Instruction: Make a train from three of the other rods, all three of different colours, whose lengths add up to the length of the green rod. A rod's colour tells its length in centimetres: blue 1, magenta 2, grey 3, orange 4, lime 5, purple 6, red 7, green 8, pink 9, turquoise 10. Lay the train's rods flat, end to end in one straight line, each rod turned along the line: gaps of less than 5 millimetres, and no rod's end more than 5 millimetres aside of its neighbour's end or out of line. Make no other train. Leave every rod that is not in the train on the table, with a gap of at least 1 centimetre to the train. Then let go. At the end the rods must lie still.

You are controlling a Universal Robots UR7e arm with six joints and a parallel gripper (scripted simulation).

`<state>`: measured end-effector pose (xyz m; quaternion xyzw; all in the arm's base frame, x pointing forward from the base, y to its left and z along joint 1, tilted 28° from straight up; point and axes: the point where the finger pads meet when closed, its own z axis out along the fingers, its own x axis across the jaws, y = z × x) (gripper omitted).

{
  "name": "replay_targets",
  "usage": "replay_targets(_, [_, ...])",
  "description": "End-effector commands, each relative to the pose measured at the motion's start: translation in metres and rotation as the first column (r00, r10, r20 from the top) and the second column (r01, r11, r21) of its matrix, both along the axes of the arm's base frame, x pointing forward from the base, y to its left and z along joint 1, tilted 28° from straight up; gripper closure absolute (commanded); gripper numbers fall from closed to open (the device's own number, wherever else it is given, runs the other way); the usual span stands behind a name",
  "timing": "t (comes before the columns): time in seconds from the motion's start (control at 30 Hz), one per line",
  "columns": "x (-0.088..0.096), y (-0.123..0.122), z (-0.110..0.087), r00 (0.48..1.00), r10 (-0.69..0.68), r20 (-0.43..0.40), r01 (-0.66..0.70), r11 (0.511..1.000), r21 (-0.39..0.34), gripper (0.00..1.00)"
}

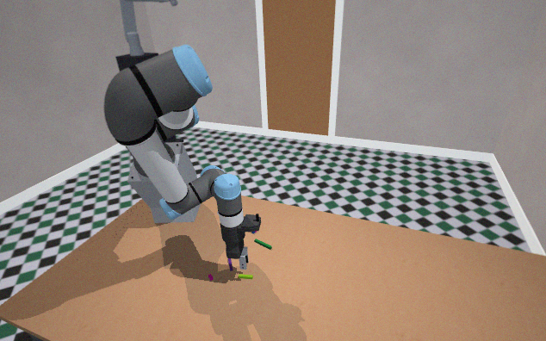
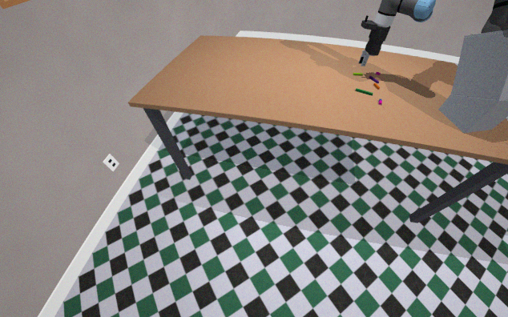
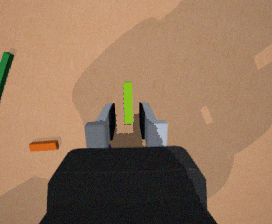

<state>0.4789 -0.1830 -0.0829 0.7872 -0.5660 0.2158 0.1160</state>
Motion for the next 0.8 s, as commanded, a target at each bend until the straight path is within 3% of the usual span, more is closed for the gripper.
replay_targets(0.0, [0.002,-0.003,-0.006,1.0,0.0,0.001,0.0,1.0,0.0,0.46])
replay_targets(0.77, [0.008,-0.015,-0.03,1.0,0.0,0.001,0.0,1.0,0.0,0.46])
